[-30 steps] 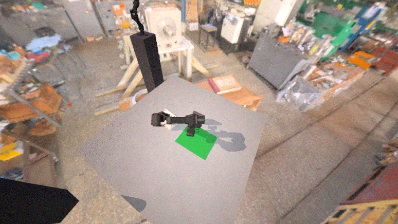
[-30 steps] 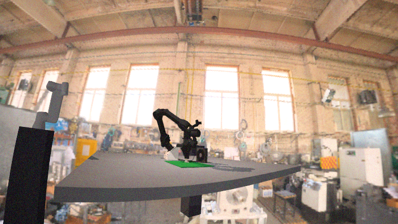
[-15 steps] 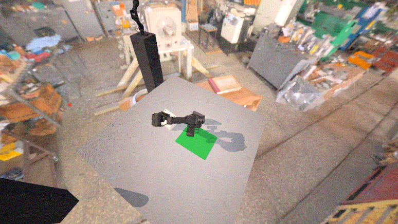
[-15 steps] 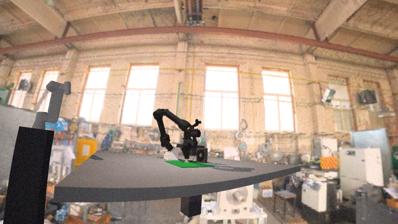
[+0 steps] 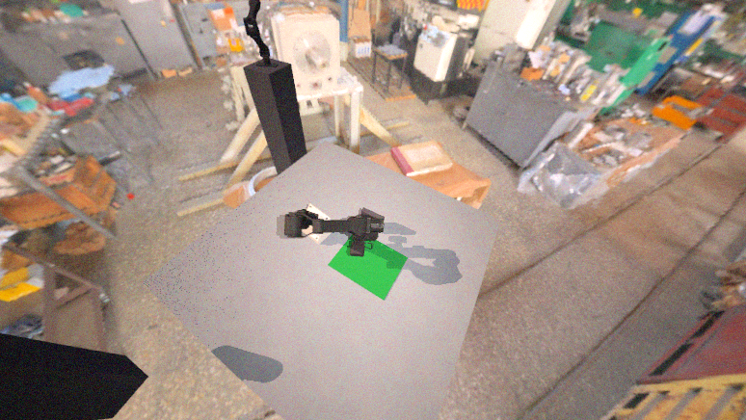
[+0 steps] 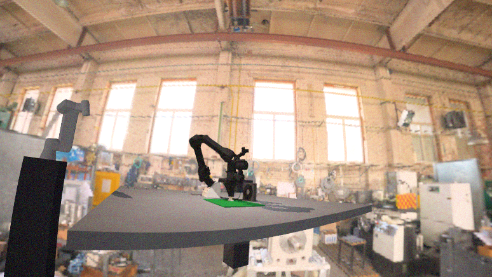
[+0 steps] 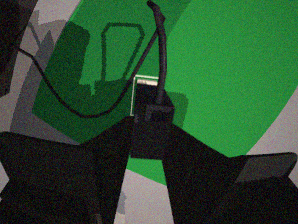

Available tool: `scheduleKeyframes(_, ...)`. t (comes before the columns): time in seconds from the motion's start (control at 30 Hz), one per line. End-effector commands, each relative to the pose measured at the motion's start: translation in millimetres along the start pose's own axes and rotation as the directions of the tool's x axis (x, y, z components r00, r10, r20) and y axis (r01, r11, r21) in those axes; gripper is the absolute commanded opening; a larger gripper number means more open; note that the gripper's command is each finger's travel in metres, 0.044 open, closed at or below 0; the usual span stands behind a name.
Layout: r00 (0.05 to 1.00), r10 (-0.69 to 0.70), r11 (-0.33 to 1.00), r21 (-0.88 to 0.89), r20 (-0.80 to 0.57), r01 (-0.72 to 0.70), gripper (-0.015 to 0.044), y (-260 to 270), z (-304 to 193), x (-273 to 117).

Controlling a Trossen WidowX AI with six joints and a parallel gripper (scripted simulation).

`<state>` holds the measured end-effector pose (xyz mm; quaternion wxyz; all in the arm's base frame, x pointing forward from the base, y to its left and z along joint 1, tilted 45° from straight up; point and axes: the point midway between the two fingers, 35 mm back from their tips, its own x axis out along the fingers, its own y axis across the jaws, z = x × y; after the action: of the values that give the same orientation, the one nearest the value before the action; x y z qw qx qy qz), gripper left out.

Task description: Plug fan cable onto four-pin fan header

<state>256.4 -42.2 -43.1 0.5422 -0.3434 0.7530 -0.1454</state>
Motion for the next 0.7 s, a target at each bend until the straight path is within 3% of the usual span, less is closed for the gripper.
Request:
scheduleKeyframes(0.0,1.0,-0.004,1.0,-0.008,0.001,0.004,0.0,-0.1,-0.3,1.1)
scheduleKeyframes(0.67,1.0,-0.004,1.0,-0.015,0.0,0.004,0.0,1.0,-3.4,2.2)
